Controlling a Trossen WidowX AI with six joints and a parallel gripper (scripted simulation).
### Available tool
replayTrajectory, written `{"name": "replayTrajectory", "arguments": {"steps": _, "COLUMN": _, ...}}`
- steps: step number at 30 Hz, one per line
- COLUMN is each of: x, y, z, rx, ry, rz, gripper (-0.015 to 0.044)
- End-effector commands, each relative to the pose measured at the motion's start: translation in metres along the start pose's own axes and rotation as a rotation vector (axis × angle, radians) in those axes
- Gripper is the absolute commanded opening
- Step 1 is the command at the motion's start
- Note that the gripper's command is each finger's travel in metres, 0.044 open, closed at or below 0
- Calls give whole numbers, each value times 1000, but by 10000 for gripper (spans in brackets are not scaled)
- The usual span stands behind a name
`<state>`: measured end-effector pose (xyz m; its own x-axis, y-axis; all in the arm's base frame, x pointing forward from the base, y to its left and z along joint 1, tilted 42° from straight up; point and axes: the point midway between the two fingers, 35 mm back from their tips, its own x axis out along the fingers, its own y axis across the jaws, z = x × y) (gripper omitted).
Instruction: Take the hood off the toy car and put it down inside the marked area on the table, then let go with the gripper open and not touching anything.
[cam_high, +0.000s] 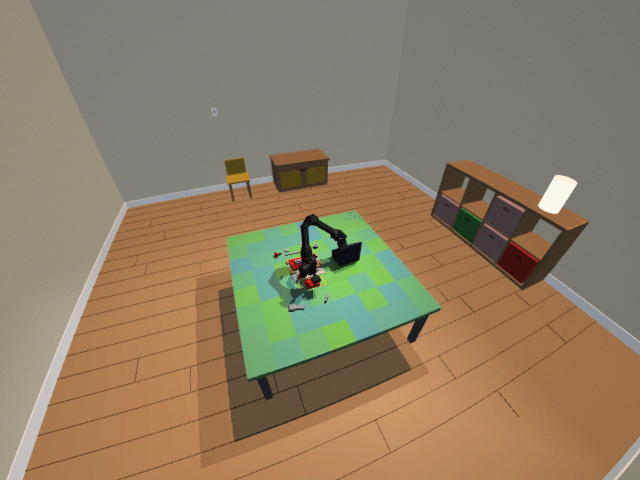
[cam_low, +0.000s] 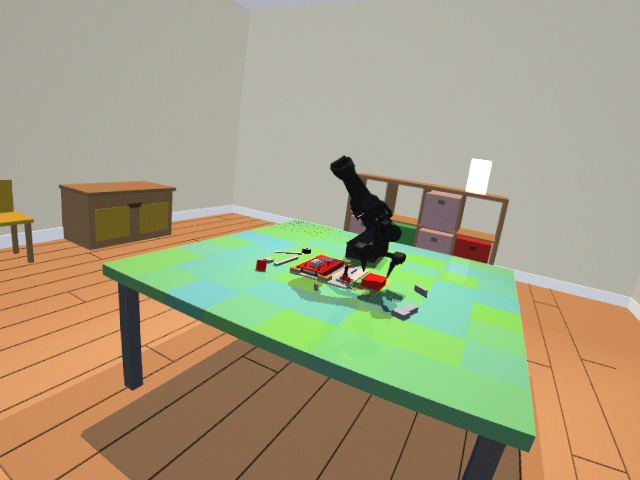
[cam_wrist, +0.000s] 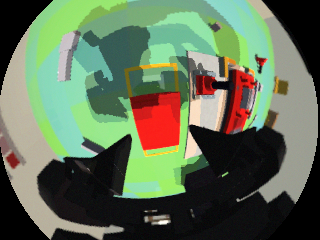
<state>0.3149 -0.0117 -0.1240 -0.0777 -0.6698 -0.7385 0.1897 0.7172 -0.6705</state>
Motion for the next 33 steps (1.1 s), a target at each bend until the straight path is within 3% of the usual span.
{"name": "replayTrajectory", "arguments": {"steps": 1, "x": -35, "y": 2, "z": 4, "rx": 10, "ry": -18, "rz": 14, "gripper": 440}}
{"name": "replayTrajectory", "arguments": {"steps": 4, "x": -50, "y": 1, "z": 3, "rx": 10, "ry": -17, "rz": 13, "gripper": 440}}
{"name": "replayTrajectory", "arguments": {"steps": 33, "x": -50, "y": 1, "z": 3, "rx": 10, "ry": -17, "rz": 13, "gripper": 440}}
